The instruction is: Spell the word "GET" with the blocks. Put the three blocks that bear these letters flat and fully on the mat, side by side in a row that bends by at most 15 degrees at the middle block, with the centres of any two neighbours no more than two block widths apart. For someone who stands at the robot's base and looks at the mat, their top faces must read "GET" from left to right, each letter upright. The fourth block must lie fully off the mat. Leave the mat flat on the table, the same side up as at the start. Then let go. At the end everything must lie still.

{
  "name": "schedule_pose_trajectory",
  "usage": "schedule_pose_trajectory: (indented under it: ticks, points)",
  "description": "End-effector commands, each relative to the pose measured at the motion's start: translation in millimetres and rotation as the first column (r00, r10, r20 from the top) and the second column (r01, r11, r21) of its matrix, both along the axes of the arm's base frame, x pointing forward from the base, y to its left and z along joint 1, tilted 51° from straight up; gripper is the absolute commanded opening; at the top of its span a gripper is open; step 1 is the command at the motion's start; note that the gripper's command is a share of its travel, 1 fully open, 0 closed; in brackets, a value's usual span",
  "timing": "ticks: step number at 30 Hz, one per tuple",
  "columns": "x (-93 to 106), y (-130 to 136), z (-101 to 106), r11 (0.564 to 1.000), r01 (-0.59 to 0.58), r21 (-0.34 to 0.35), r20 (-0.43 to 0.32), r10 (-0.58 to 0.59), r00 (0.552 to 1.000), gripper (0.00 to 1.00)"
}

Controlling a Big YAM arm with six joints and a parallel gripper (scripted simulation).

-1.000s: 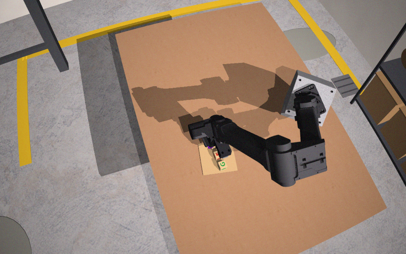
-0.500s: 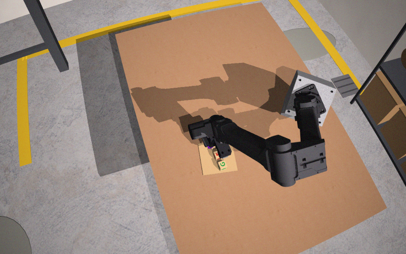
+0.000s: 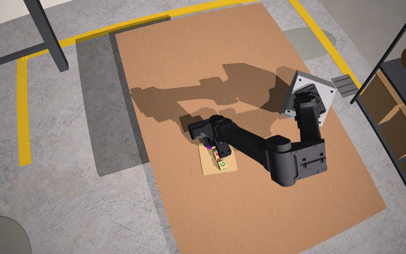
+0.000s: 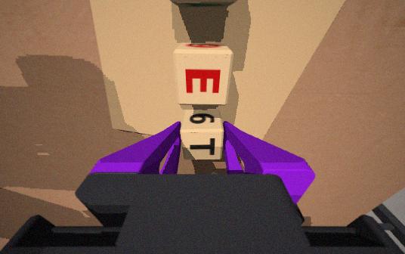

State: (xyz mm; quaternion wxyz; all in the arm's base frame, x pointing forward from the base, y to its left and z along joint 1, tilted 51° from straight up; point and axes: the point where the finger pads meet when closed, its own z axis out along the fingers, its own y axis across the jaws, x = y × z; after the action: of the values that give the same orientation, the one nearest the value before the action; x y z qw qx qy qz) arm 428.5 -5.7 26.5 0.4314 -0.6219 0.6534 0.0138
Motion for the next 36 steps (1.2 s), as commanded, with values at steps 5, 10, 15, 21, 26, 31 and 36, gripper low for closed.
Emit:
schedule_pose_trajectory:
  ticks: [5,10,15,21,26,31,36]
  points:
    - [3.6,0.7,1.1,1.000,0.006,0.003,0.007,-0.006,1.000,0.45]
    - [3.6,0.7,1.1,1.000,0.006,0.003,0.007,-0.006,1.000,0.45]
    - [3.6,0.7,1.1,1.000,0.006,0.003,0.007,-0.006,1.000,0.56]
    - [3.6,0.7,1.1,1.000,0.006,0.003,0.007,-0.006,1.000,0.56]
    - [3.6,0.7,1.1,1.000,0.006,0.003,0.007,-0.006,1.000,0.56]
    - [3.7,-0.2,2.1,1.000,0.008,0.002,0.009,-0.008,1.000,0.56]
    - [1.8,-7.8,9.5,1.000,0.020,-0.001,0.018,-0.020,1.000,0.56]
